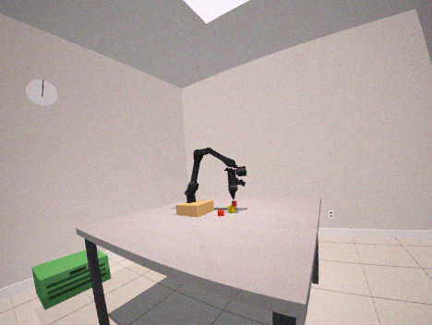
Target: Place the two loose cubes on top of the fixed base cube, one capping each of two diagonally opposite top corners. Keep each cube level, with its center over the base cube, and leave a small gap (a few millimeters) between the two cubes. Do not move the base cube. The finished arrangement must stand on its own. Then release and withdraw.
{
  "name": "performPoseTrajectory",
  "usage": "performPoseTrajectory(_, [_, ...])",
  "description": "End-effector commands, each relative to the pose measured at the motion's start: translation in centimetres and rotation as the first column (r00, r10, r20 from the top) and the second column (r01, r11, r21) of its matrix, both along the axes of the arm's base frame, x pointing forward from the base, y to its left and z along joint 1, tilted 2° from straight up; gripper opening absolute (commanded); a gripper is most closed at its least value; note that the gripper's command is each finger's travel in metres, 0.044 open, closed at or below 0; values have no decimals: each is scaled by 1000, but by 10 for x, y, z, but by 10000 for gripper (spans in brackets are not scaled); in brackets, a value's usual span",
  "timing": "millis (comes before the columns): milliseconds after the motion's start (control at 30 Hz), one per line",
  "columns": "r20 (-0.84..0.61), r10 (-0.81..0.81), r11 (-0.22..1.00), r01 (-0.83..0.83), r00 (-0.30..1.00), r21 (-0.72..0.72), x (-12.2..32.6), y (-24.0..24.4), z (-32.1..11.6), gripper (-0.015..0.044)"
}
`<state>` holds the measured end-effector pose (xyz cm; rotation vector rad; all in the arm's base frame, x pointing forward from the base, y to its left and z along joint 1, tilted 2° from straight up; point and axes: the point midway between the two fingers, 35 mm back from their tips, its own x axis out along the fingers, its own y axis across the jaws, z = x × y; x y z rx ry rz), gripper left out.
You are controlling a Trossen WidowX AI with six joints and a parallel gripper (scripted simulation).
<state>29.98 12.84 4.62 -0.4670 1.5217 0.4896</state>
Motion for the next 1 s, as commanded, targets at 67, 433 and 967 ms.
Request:
performPoseTrajectory(67, [0,-53,999,53,999,-1,0,-6,2,257])
performPoseTrajectory(433, [-3,-790,613,790,613,-13,-15,-92,27,265])
performPoseTrajectory(967, [-1,-954,298,954,298,-18,-28,-124,35,265])
